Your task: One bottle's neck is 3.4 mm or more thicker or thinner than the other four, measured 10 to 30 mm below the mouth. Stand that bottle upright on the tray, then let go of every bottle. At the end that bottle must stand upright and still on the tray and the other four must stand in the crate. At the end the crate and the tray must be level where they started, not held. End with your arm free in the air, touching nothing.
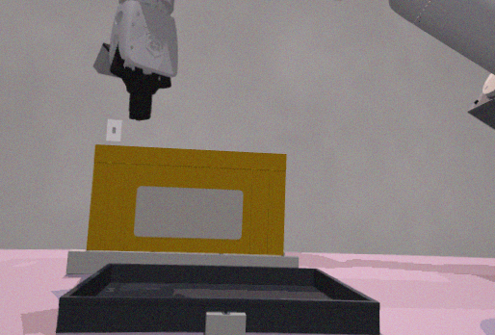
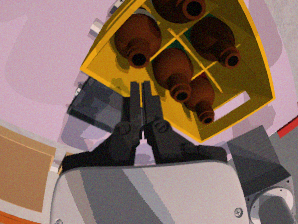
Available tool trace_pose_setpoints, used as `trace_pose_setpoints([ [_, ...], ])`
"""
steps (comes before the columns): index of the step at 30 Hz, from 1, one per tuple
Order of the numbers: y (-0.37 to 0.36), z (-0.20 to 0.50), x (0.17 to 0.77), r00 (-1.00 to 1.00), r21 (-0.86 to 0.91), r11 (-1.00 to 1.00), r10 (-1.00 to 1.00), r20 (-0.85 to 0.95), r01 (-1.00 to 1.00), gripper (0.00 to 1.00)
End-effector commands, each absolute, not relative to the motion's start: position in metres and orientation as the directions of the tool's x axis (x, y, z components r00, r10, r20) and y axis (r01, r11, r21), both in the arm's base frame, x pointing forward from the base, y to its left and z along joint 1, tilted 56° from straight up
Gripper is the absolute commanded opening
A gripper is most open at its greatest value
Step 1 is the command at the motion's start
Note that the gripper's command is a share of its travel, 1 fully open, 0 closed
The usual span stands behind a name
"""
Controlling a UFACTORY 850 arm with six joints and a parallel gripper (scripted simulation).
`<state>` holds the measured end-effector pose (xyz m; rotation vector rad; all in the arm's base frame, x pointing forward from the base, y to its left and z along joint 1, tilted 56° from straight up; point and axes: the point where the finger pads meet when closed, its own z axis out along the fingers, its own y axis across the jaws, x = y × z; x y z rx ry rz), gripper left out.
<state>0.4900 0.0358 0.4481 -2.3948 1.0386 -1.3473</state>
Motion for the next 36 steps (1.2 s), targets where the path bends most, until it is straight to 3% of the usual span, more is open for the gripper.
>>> trace_pose_setpoints([
  [1,0.036,0.449,0.490,0.336,-0.487,-0.732,-0.664,0.669,-0.477,0.00],
  [22,-0.009,0.418,0.467,0.294,-0.484,-0.734,-0.651,0.699,-0.476,0.00],
  [36,-0.054,0.332,0.392,0.323,-0.486,-0.734,-0.659,0.679,-0.475,0.00],
])
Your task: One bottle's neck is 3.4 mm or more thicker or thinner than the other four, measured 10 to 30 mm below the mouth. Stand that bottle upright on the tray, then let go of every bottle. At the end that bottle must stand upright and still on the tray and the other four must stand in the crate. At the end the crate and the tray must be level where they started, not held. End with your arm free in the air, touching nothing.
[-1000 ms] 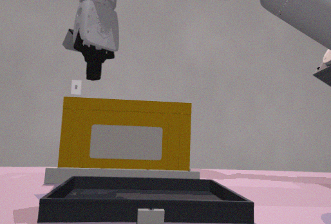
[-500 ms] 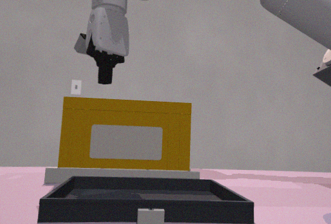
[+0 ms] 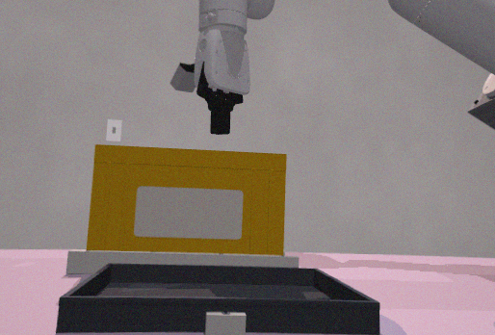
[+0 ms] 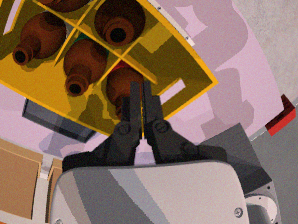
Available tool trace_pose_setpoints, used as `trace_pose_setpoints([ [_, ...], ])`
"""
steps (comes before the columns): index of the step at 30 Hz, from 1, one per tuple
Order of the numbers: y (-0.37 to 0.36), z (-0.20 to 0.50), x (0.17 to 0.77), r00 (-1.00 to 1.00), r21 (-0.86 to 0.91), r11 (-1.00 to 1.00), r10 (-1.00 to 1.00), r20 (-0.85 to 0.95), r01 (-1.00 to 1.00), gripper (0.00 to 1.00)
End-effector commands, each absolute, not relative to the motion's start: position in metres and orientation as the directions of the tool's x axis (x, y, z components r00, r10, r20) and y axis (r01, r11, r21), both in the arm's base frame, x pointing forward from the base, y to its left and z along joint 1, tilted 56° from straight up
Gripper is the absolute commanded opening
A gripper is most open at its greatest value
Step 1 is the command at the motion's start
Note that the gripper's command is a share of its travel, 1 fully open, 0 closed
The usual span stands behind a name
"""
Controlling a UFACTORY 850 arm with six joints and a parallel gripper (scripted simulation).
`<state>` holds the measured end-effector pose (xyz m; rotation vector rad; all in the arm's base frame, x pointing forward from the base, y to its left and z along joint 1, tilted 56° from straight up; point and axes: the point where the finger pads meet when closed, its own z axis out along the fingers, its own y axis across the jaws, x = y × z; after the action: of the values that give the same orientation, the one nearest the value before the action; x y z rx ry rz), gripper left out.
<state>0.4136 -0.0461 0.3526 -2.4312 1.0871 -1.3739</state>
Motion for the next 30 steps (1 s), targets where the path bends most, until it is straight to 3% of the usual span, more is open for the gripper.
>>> trace_pose_setpoints([
  [1,-0.0553,0.3268,0.3883,0.328,-0.486,-0.733,-0.660,0.676,-0.476,0.00],
  [11,-0.0565,0.3185,0.3808,0.335,-0.486,-0.732,-0.664,0.669,-0.478,0.00],
  [12,-0.0565,0.3185,0.3808,0.335,-0.486,-0.732,-0.664,0.669,-0.478,0.65],
  [30,-0.0565,0.3185,0.3808,0.335,-0.486,-0.732,-0.664,0.669,-0.478,0.65],
])
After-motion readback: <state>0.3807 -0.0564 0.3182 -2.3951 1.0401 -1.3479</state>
